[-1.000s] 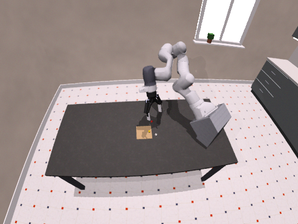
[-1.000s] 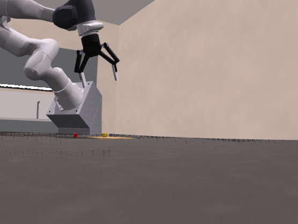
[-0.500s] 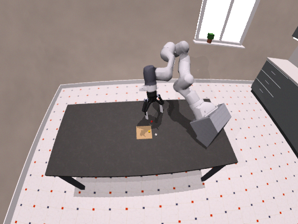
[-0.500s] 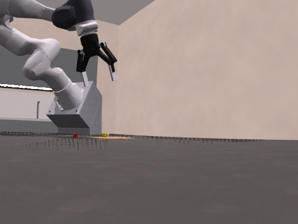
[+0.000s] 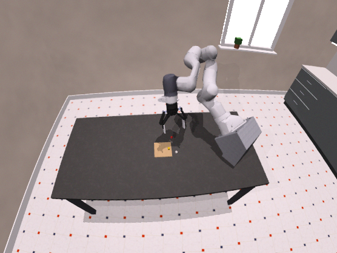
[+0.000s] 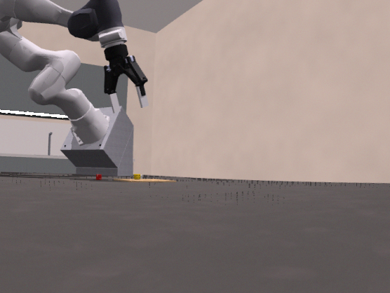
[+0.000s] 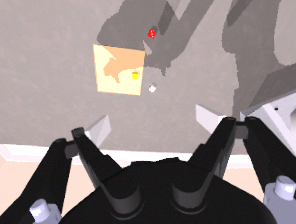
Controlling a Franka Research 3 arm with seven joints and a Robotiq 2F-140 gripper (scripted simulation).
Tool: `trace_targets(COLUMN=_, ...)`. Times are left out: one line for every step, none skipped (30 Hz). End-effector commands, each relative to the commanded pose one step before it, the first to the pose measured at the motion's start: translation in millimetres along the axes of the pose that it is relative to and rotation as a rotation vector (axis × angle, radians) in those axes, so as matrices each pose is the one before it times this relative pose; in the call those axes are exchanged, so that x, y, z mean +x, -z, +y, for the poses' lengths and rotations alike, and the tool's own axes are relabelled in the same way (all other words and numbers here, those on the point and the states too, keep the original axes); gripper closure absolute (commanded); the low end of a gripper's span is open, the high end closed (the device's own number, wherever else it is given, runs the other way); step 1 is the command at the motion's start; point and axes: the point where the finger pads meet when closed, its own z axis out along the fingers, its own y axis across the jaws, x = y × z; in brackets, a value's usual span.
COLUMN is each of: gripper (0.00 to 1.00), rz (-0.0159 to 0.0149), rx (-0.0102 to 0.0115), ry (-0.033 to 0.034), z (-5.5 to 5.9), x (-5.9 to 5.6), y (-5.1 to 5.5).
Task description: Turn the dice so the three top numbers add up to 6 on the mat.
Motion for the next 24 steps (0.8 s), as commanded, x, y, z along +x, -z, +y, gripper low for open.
trace_targets(gripper=0.00, rz=0.00286, rx=0.01399, ry=-0.17274, z=-2.05, x=-1.12, y=0.08)
trace_targets(gripper=0.00, rz=0.00132, rx=0.00148, ry=-0.01981, z=-0.18, x=0.46, y=-0.25)
trace_targets(gripper=0.00, rz=0.00128, rx=0.00144, ry=-0.01901, z=-0.19, x=0.45, y=-0.26)
trace_targets(gripper=0.00, rz=0.00134, rx=0.00150, ry=-0.01953, z=-0.20, x=0.47, y=-0.28)
trace_targets(gripper=0.00, rz=0.00014, rx=0.00016, ry=-0.00202, z=-0.02, x=0.05, y=-0.03)
trace_targets(gripper=0.00, rz=0.00229, rx=0.00257, ry=-0.03265, z=-0.36, x=0.80, y=-0.51)
trace_targets(gripper=0.00, rz=0.00141, rx=0.00158, ry=-0.01967, z=-0.23, x=0.49, y=-0.33)
trace_targets(gripper=0.00, rz=0.00141, rx=0.00159, ry=-0.01936, z=-0.24, x=0.49, y=-0.34)
trace_targets(gripper=0.00, rz=0.00136, rx=0.00154, ry=-0.01848, z=-0.24, x=0.48, y=-0.34)
trace_targets(gripper=0.00, rz=0.00151, rx=0.00172, ry=-0.02027, z=-0.28, x=0.53, y=-0.39)
trace_targets(gripper=0.00, rz=0.00141, rx=0.00161, ry=-0.01864, z=-0.27, x=0.50, y=-0.38)
trace_targets(gripper=0.00, rz=0.00153, rx=0.00175, ry=-0.01997, z=-0.30, x=0.54, y=-0.42)
trace_targets(gripper=0.00, rz=0.00000, rx=0.00000, ry=0.00000, z=0.00, x=0.00, y=0.00)
trace_targets(gripper=0.00, rz=0.00000, rx=0.00000, ry=0.00000, z=0.00, x=0.00, y=0.00)
trace_targets(gripper=0.00, rz=0.00319, rx=0.00369, ry=-0.04090, z=-0.64, x=1.14, y=-0.91)
trace_targets(gripper=0.00, rz=0.00206, rx=0.00242, ry=-0.02595, z=-0.44, x=0.73, y=-0.62)
trace_targets(gripper=0.00, rz=0.00159, rx=0.00189, ry=-0.01982, z=-0.36, x=0.57, y=-0.49)
trace_targets(gripper=0.00, rz=0.00158, rx=0.00189, ry=-0.01951, z=-0.36, x=0.56, y=-0.50)
trace_targets(gripper=0.00, rz=0.00152, rx=0.00184, ry=-0.01862, z=-0.36, x=0.54, y=-0.49)
trace_targets(gripper=0.00, rz=0.00168, rx=0.00206, ry=-0.02043, z=-0.41, x=0.60, y=-0.56)
trace_targets(gripper=0.00, rz=0.00166, rx=0.00206, ry=-0.02003, z=-0.42, x=0.60, y=-0.57)
trace_targets(gripper=0.00, rz=0.00164, rx=0.00206, ry=-0.01971, z=-0.43, x=0.59, y=-0.57)
trace_targets(gripper=0.00, rz=0.00164, rx=0.00209, ry=-0.01955, z=-0.44, x=0.59, y=-0.59)
trace_targets(gripper=0.00, rz=0.00167, rx=0.00216, ry=-0.01983, z=-0.46, x=0.61, y=-0.61)
